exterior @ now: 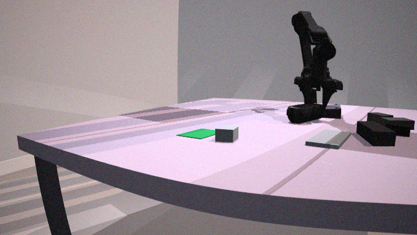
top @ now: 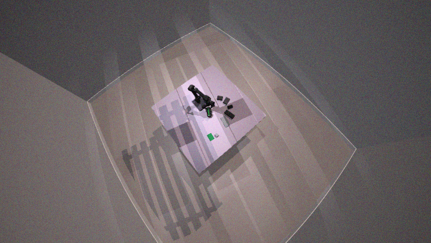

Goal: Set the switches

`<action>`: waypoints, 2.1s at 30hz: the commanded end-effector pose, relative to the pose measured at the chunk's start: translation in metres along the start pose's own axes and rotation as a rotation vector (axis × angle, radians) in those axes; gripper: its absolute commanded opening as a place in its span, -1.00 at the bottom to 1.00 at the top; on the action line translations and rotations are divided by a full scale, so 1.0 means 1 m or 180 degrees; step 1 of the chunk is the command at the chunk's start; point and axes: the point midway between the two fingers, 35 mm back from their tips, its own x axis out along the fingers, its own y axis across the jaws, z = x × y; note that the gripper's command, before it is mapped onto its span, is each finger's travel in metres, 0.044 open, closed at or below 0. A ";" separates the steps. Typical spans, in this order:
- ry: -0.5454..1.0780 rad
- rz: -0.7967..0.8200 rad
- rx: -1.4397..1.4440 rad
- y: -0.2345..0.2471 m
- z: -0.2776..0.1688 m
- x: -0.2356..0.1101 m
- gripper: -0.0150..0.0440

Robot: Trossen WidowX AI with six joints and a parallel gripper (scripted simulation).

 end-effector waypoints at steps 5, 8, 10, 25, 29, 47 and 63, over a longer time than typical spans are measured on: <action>-0.0023 -0.0022 0.0009 -0.001 -0.006 -0.008 0.65; -0.0043 -0.0022 0.0009 -0.001 -0.008 -0.010 0.65; -0.0056 -0.0022 0.0009 -0.001 -0.009 -0.011 0.65; -0.0152 -0.0022 0.0009 -0.001 -0.017 -0.020 0.65; -0.0178 -0.0022 0.0009 -0.001 -0.020 -0.023 0.65; -0.0294 -0.0022 0.0009 -0.001 -0.031 -0.033 0.65; -0.0394 -0.0022 0.0008 -0.001 -0.042 -0.041 0.65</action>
